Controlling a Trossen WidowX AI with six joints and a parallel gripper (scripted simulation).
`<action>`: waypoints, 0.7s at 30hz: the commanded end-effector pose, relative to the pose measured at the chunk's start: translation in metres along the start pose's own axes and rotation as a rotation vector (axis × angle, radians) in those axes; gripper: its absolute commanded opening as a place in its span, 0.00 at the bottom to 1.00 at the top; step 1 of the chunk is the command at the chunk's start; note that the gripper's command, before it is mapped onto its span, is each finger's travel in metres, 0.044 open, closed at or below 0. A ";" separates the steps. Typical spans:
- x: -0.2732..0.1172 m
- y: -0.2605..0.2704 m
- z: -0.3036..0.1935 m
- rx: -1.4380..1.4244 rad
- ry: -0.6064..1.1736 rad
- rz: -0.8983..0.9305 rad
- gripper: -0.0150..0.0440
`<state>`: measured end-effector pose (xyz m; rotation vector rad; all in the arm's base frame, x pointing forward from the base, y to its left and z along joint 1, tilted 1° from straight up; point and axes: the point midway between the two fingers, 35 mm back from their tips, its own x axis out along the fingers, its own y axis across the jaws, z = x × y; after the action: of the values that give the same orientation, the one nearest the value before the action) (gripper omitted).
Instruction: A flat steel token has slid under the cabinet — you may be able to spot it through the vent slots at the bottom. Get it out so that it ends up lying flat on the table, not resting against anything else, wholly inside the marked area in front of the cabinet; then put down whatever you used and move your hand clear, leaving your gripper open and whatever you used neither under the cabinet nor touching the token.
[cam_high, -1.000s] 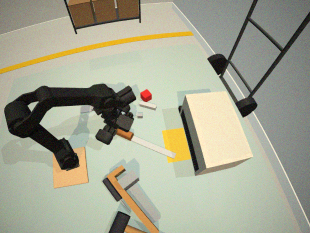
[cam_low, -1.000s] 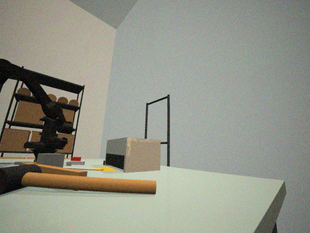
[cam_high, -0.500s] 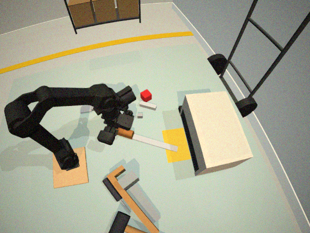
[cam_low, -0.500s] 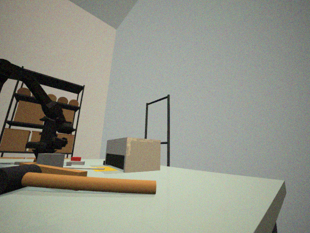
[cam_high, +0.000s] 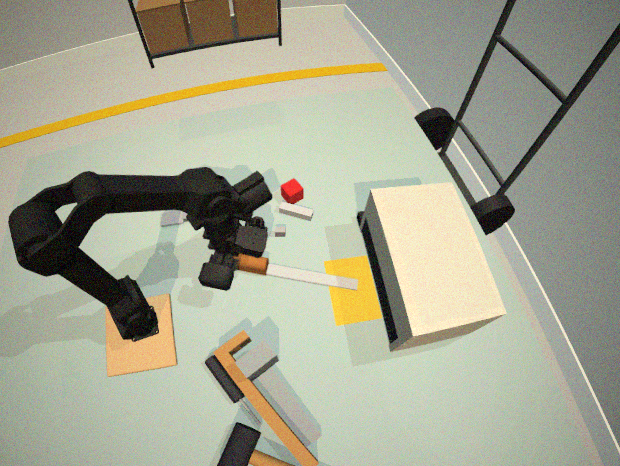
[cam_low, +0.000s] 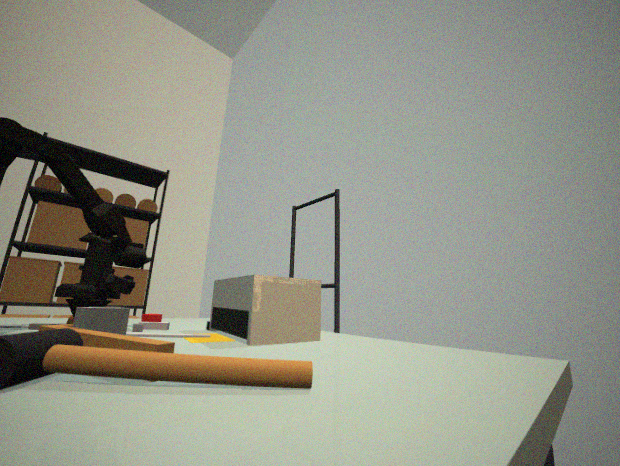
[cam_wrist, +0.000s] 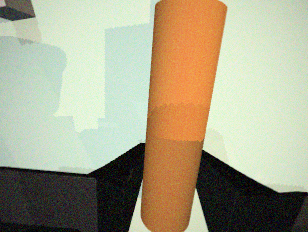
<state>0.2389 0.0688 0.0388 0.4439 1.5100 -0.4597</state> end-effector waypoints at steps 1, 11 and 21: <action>-0.001 0.001 0.000 -0.039 -0.001 0.003 0.25; -0.001 0.001 0.000 -0.117 -0.001 0.003 0.25; -0.001 0.001 0.000 -0.195 -0.001 0.003 0.25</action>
<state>0.2390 0.0688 0.0387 0.3144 1.5336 -0.3340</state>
